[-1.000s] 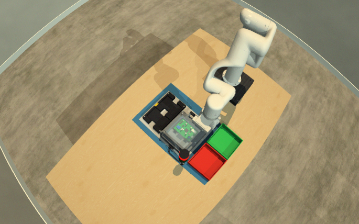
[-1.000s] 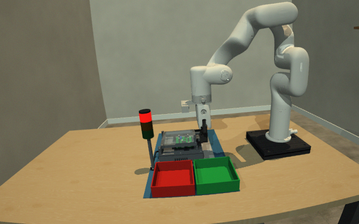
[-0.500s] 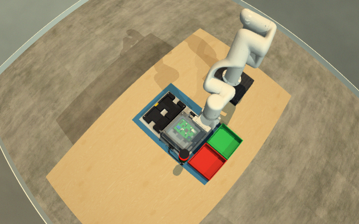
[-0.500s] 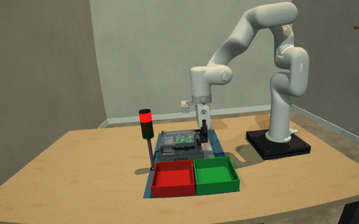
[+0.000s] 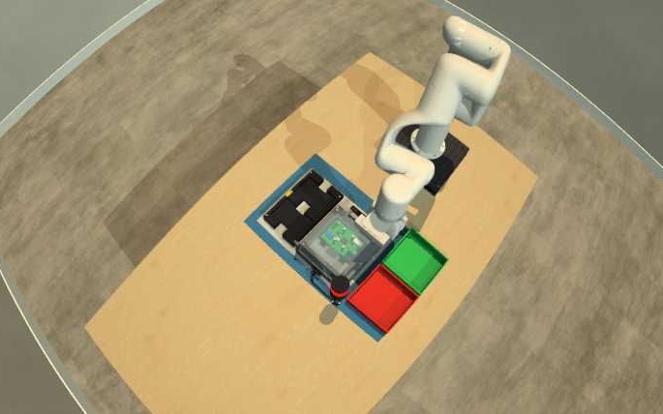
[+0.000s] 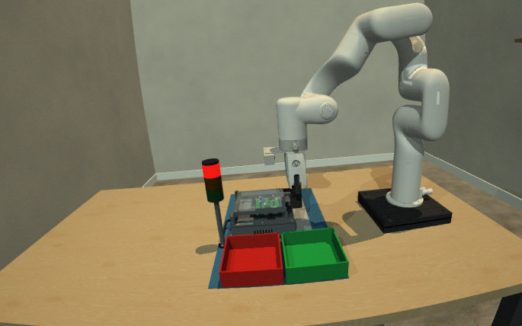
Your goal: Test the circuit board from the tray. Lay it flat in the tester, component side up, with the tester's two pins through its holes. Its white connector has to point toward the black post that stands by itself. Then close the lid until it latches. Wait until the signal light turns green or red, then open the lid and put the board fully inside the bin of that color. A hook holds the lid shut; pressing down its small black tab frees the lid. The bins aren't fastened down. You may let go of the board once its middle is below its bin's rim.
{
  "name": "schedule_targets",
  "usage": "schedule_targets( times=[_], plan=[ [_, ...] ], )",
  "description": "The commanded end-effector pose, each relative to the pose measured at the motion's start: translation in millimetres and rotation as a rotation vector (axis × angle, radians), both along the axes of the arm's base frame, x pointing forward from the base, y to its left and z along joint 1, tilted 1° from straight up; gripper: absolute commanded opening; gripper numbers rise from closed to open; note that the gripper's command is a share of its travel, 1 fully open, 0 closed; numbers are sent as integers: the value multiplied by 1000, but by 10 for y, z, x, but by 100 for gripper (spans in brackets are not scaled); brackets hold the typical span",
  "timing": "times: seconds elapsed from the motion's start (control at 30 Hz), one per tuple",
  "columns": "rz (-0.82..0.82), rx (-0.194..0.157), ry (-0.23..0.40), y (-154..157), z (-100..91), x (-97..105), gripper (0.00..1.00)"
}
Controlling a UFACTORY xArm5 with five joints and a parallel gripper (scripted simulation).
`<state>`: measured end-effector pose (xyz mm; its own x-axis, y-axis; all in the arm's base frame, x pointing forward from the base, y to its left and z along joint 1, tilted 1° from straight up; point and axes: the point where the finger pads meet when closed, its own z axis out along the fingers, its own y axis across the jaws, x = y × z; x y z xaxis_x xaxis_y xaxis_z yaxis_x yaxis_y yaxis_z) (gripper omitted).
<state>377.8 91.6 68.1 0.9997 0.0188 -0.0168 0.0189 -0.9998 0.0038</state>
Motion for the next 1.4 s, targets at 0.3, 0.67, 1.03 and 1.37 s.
schedule_targets(
  times=[0.3, 0.67, 1.03, 1.37],
  plan=[
    [0, 0, -2, 2, -10, 7, 0],
    [0, 0, -2, 2, -15, 7, 0],
    [0, 0, -2, 2, -17, 7, 0],
    [0, 0, -2, 2, 345, 12, 0]
  ],
)
